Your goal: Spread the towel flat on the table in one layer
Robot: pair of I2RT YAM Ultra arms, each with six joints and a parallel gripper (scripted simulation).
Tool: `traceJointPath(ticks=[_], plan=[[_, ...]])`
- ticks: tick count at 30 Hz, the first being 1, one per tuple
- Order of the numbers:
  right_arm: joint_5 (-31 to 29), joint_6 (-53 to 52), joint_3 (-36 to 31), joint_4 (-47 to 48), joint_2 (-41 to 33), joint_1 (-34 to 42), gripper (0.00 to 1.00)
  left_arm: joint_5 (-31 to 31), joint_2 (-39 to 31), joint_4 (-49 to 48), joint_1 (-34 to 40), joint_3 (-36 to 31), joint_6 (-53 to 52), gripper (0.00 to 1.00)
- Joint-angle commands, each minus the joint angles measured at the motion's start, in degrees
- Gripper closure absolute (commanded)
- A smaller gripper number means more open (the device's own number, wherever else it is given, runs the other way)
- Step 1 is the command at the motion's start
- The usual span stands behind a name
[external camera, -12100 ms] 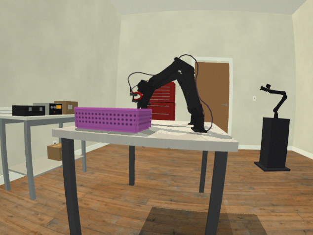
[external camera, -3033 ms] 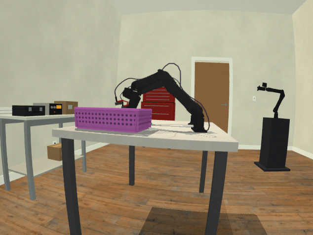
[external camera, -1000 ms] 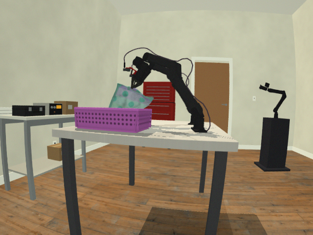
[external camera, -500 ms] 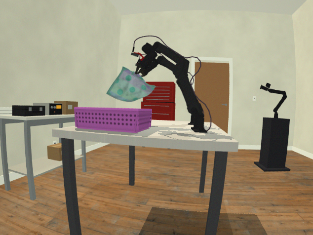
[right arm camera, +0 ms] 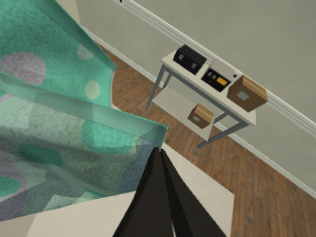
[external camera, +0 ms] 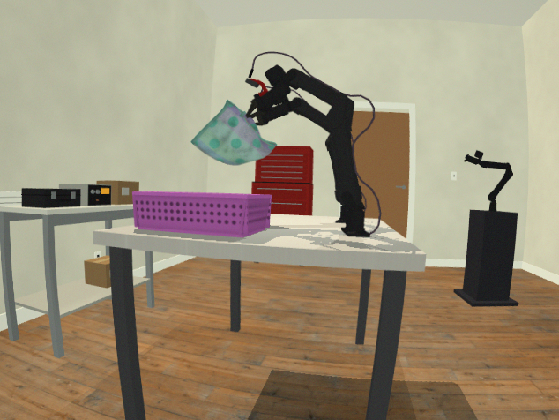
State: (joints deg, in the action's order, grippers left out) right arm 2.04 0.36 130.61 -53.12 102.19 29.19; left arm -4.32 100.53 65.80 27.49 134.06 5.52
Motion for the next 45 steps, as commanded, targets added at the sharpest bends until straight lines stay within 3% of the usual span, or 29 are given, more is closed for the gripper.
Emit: traceJointPath(ticks=[1, 4, 5, 17, 38, 45], plan=[[-1.89, -0.71, 1.98, 5.47, -0.03, 0.55, 1.0, 1.27, -3.1, -7.43, -1.11, -0.8, -3.28, 1.0], [-1.94, -0.55, 2.17, 5.51, 0.16, 0.26, 1.0, 1.45, -3.15, -7.87, -1.19, -1.1, -3.3, 1.0], [-2.08, -0.69, 5.09, 3.49, 1.0, 0.54, 1.0, 2.62, -1.33, -8.59, -1.64, 2.35, -4.46, 1.0], [-2.34, -0.64, 12.82, 0.26, 3.9, 0.71, 1.0, 4.58, 1.66, -4.56, -2.11, 9.84, -5.86, 1.0], [-1.86, -0.31, 12.5, 0.39, 3.3, 0.56, 1.0, 4.08, 1.11, -4.07, -2.1, 10.54, -5.86, 1.0], [-2.31, -0.65, 12.41, 8.39, 7.01, -0.8, 1.0, 3.91, 4.02, -12.27, -4.19, 8.67, -5.92, 1.0]])
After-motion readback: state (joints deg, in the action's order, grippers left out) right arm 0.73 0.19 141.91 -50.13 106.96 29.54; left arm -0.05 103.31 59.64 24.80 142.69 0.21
